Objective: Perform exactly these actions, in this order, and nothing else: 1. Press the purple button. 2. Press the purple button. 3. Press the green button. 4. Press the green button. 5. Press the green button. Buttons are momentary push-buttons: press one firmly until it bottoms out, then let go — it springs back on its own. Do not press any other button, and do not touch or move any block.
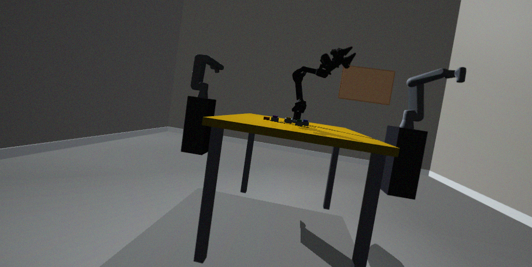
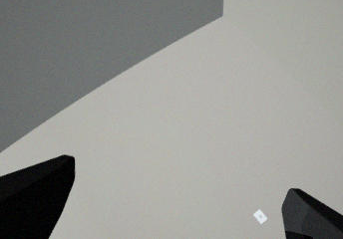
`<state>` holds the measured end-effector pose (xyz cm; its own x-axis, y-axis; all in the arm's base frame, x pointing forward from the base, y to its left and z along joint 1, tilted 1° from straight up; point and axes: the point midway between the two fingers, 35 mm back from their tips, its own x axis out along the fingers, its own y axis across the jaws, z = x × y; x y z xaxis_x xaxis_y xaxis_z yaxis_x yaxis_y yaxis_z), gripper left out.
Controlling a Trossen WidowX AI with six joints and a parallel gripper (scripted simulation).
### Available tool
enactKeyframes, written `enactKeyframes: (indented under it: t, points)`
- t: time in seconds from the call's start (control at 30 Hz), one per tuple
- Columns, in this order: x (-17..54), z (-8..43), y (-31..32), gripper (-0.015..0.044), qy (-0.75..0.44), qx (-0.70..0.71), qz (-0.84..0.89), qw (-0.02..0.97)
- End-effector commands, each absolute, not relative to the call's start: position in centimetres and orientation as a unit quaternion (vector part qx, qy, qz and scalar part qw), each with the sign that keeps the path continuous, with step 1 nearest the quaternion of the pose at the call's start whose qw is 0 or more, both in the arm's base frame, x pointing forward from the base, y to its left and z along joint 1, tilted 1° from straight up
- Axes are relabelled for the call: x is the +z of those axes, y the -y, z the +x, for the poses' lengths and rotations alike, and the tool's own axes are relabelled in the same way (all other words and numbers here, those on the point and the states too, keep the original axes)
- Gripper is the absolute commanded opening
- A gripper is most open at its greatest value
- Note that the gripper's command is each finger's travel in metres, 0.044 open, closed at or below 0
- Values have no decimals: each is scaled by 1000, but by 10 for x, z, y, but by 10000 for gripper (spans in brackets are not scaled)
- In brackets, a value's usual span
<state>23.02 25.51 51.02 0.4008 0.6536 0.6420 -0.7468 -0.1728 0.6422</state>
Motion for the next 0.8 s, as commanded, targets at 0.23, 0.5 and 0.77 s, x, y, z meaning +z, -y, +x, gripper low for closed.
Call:
enactKeyframes:
  t: [0.23, 0.5, 0.77]
  points:
    - [429, 349, -212, 400, -5, 343, 392, 854]
    - [327, 421, -106, 400, -139, 135, 213, 958]
    - [236, 416, 14, 400, -329, -8, 75, 941]
